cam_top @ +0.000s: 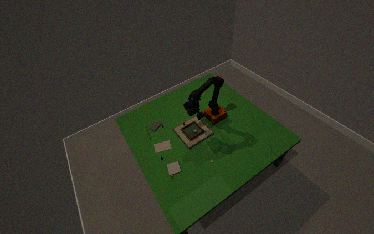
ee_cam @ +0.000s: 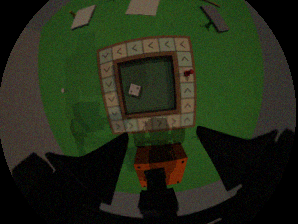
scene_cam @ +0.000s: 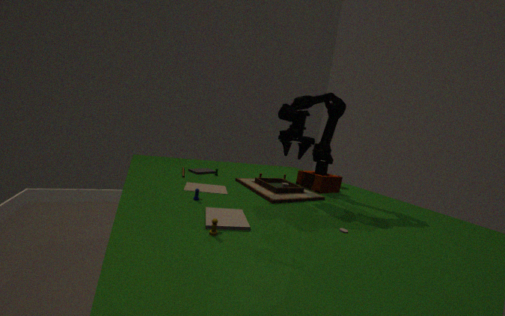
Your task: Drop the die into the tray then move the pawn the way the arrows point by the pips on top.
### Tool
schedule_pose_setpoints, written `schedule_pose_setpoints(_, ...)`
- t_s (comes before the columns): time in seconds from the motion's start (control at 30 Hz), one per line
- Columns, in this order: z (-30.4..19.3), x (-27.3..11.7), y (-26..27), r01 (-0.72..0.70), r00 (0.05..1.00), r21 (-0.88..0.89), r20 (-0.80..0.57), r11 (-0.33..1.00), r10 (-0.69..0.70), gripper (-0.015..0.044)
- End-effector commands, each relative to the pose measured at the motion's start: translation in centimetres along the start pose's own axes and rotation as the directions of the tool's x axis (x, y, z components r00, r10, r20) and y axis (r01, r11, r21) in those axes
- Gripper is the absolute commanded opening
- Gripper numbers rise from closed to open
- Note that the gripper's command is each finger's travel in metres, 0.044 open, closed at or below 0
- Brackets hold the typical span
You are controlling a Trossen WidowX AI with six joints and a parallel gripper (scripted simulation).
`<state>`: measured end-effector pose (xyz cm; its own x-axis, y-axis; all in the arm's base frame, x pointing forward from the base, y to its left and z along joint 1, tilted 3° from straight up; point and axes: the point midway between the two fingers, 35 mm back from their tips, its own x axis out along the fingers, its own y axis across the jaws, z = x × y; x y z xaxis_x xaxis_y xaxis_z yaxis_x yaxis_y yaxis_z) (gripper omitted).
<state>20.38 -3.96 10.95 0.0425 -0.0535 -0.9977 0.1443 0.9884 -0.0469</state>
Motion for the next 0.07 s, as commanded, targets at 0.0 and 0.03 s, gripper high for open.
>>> schedule_pose_setpoints(0.0, 0.1, 0.19, -0.1, 0.001, 1.0, -0.002, -0.013, 1.0, -0.001, 0.044)
schedule_pose_setpoints(0.03, 0.1, 0.19, -0.1, 0.001, 1.0, -0.002, -0.013, 1.0, -0.001, 0.044)
